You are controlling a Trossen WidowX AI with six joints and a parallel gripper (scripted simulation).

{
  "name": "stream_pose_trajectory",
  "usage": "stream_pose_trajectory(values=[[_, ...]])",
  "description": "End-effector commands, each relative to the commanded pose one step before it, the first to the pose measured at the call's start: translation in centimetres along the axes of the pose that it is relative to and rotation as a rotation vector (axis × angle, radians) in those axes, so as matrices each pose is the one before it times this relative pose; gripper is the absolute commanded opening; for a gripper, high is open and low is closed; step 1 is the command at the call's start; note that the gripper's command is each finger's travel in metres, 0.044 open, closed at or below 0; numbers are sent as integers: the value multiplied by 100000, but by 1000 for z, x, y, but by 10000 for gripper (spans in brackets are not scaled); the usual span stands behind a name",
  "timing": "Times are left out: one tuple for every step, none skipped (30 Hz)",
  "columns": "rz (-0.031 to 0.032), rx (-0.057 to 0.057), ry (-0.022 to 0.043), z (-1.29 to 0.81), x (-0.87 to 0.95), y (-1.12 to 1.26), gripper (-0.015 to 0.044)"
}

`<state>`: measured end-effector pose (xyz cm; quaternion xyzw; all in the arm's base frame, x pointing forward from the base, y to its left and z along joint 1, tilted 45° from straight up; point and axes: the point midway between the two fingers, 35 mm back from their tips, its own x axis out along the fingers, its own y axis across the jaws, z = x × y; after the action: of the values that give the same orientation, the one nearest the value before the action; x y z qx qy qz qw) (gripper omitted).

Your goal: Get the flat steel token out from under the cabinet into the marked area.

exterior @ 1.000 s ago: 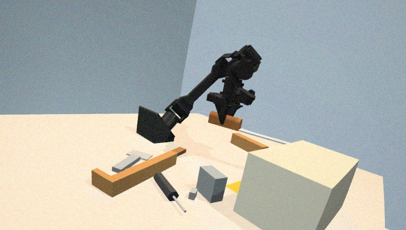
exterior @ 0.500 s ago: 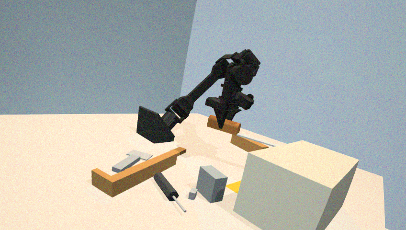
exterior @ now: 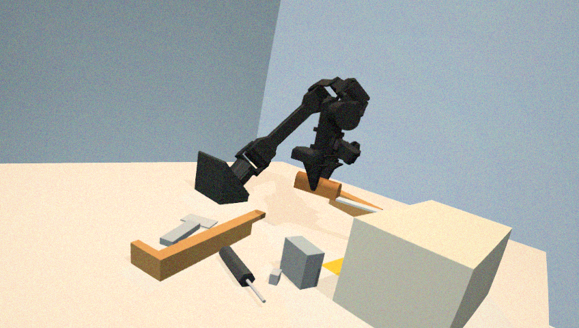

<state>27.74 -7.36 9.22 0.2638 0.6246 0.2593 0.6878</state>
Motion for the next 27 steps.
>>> stream_pose_trajectory(values=[[234, 11, -1643, 295, 237, 20, 0], [4, -5, -4, 0, 125, 1, 0], [4, -5, -4, 0, 125, 1, 0], [4, -4, -4, 0, 125, 1, 0], [4, -4, -3, 0, 125, 1, 0], [4, -4, -3, 0, 125, 1, 0], [4, -3, -3, 0, 125, 1, 0], [4, -2, -3, 0, 125, 1, 0], [4, -2, -3, 0, 125, 1, 0], [4, -1, -3, 0, 125, 1, 0], [4, 0, -3, 0, 125, 1, 0], [4, 0, -3, 0, 125, 1, 0], [4, 1, -3, 0, 125, 1, 0], [4, 2, -3, 0, 125, 1, 0], [4, 2, -3, 0, 125, 1, 0], [4, 2, -3, 0, 125, 1, 0], [4, 3, -3, 0, 125, 1, 0], [4, 3, -3, 0, 125, 1, 0], [4, 3, -3, 0, 125, 1, 0], [5, 3, -3, 0, 126, 1, 0], [5, 4, -3, 0, 125, 1, 0], [5, 4, -3, 0, 125, 1, 0], [5, 7, -3, 0, 147, 1, 0], [6, 8, -3, 0, 152, 1, 0], [6, 10, -3, 0, 150, 1, 0], [6, 12, -3, 0, 148, 1, 0], [6, 10, -3, 0, 148, 1, 0]])
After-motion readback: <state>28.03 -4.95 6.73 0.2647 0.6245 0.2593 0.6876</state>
